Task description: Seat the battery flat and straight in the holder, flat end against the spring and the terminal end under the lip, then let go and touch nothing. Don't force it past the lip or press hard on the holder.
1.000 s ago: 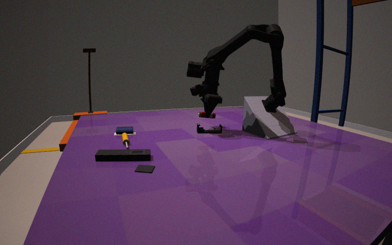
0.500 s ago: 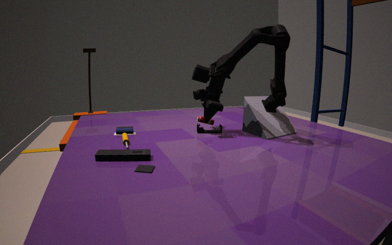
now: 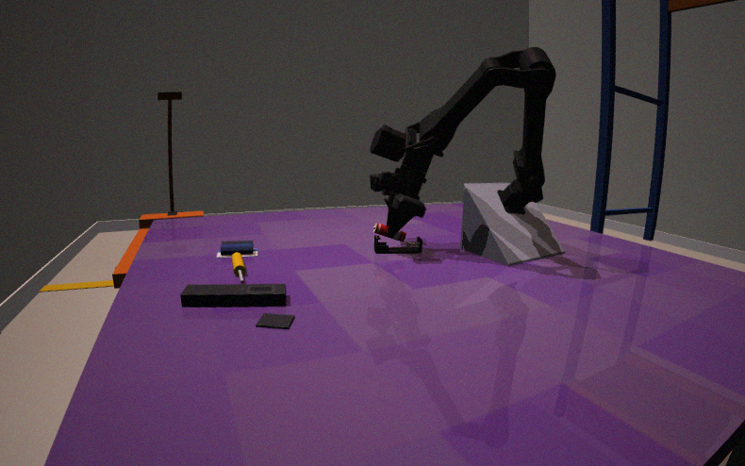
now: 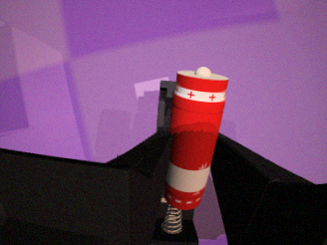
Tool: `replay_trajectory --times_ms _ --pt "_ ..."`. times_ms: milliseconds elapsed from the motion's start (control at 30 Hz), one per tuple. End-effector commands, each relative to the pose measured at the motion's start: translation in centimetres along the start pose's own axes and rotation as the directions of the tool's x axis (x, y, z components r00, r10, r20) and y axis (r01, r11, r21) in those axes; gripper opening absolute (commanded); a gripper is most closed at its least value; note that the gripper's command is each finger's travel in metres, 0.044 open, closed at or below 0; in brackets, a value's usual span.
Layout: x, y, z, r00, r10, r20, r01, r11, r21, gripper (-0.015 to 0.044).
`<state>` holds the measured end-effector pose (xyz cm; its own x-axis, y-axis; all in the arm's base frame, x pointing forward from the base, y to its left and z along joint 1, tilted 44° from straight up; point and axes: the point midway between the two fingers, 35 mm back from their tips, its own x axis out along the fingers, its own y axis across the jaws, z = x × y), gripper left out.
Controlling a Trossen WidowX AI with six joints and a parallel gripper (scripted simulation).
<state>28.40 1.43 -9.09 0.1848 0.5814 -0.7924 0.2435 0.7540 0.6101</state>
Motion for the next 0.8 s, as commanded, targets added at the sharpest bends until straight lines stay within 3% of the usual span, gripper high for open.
replay_trajectory --times_ms 0,767 --pt "0.15 -0.10 -0.36 1.000 -0.007 0.016 0.006 1.000 0.008 0.0074" --pt "0.74 0.01 -1.18 0.989 -0.013 0.149 0.011 1.000 0.015 0.0074"
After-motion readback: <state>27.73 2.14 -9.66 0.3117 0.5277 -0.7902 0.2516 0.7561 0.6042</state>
